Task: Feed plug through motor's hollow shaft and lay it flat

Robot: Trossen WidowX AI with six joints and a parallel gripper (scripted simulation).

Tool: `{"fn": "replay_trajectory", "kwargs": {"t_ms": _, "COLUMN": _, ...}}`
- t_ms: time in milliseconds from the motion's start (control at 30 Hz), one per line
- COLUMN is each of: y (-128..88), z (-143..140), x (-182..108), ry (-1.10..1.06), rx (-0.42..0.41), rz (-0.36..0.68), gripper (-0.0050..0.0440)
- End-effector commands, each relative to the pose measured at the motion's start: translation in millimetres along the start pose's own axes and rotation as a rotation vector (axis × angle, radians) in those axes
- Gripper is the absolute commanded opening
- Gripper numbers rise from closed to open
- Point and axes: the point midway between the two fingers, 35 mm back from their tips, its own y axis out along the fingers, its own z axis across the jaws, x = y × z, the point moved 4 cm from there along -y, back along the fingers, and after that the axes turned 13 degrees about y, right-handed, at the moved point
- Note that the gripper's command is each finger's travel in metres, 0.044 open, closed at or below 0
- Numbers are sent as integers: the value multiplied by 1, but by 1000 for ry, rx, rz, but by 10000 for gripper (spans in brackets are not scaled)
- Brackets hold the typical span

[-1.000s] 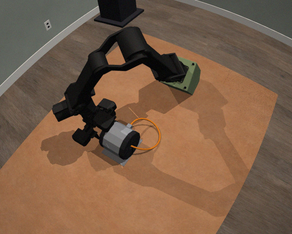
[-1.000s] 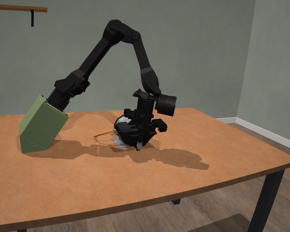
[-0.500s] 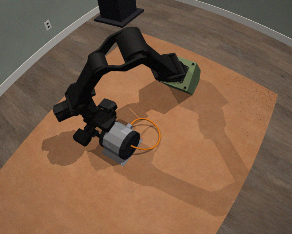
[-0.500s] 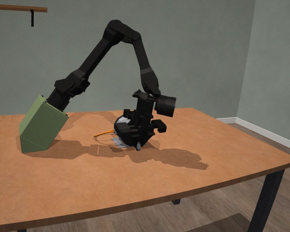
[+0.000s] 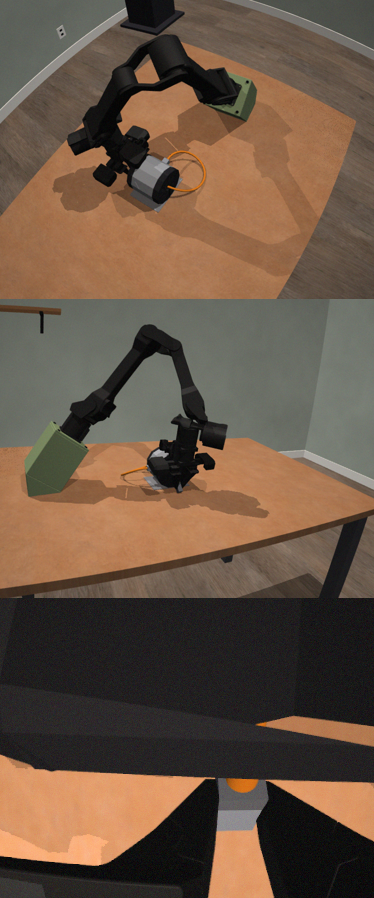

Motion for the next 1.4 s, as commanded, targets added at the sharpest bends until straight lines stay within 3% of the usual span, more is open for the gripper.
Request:
{"fn": "replay_trajectory", "kwargs": {"t_ms": 0, "y": -1, "z": -3, "x": -9, "ry": 2, "rx": 2, "rz": 0, "gripper": 0}}
{"fn": "replay_trajectory", "kwargs": {"t_ms": 400, "y": -6, "z": -9, "x": -36, "ry": 6, "rx": 6, "rz": 2, "gripper": 0}}
{"fn": "replay_trajectory", "kwargs": {"t_ms": 800, "y": 0, "z": -9, "x": -36, "ry": 6, "rx": 6, "rz": 2, "gripper": 0}}
{"fn": "replay_trajectory", "kwargs": {"t_ms": 1033, "y": -5, "z": -10, "x": -35, "ry": 0, "rx": 0, "rz": 10, "gripper": 160}}
{"fn": "replay_trajectory", "kwargs": {"t_ms": 1233, "y": -3, "z": -10, "x": -34, "ry": 5, "rx": 6, "rz": 2, "gripper": 160}}
{"fn": "replay_trajectory", "kwargs": {"t_ms": 1267, "y": -4, "z": -10, "x": -35, "ry": 0, "rx": 0, "rz": 10, "gripper": 136}}
{"fn": "replay_trajectory", "kwargs": {"t_ms": 1367, "y": -4, "z": -10, "x": -35, "ry": 0, "rx": 0, "rz": 10, "gripper": 129}}
